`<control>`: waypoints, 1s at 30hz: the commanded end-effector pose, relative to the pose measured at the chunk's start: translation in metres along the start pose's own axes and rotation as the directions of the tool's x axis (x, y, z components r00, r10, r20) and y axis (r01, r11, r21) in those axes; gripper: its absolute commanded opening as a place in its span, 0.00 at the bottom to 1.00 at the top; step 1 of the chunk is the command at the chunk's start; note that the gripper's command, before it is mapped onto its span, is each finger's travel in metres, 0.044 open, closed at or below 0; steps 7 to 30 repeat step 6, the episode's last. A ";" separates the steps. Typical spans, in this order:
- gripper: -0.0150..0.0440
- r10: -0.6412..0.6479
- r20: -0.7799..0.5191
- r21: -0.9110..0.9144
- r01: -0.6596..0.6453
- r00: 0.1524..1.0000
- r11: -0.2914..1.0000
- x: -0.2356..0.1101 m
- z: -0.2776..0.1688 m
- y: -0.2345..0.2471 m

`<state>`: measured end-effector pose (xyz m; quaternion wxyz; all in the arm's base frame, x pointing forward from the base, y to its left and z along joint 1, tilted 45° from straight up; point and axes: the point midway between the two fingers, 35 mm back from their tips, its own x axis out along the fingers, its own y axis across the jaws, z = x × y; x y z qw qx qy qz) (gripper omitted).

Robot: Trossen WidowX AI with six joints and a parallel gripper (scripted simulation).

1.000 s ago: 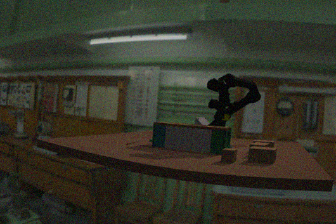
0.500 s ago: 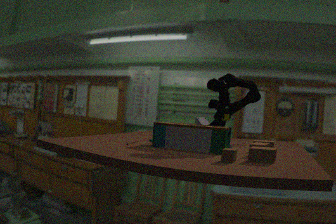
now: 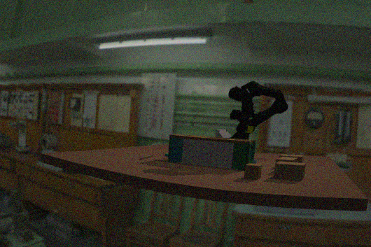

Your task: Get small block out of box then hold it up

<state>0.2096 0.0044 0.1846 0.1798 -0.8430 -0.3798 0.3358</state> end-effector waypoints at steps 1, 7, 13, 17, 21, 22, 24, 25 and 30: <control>0.25 -0.001 -0.007 0.003 0.001 1.000 1.000 -0.001 -0.002 0.000; 0.25 -0.001 -0.007 0.003 0.001 1.000 1.000 -0.001 -0.002 0.000; 0.25 -0.001 -0.007 0.003 0.001 1.000 1.000 -0.001 -0.002 0.000; 0.25 -0.001 -0.007 0.003 0.001 1.000 1.000 -0.001 -0.002 0.000; 0.25 -0.001 -0.007 0.003 0.001 1.000 1.000 -0.001 -0.002 0.000; 0.25 -0.001 -0.007 0.003 0.001 1.000 1.000 -0.001 -0.002 0.000; 0.25 -0.001 -0.007 0.003 0.001 1.000 1.000 -0.001 -0.002 0.000; 0.25 -0.001 -0.007 0.003 0.001 1.000 1.000 -0.001 -0.002 0.000; 0.25 -0.001 -0.007 0.003 0.001 1.000 1.000 -0.001 -0.002 0.000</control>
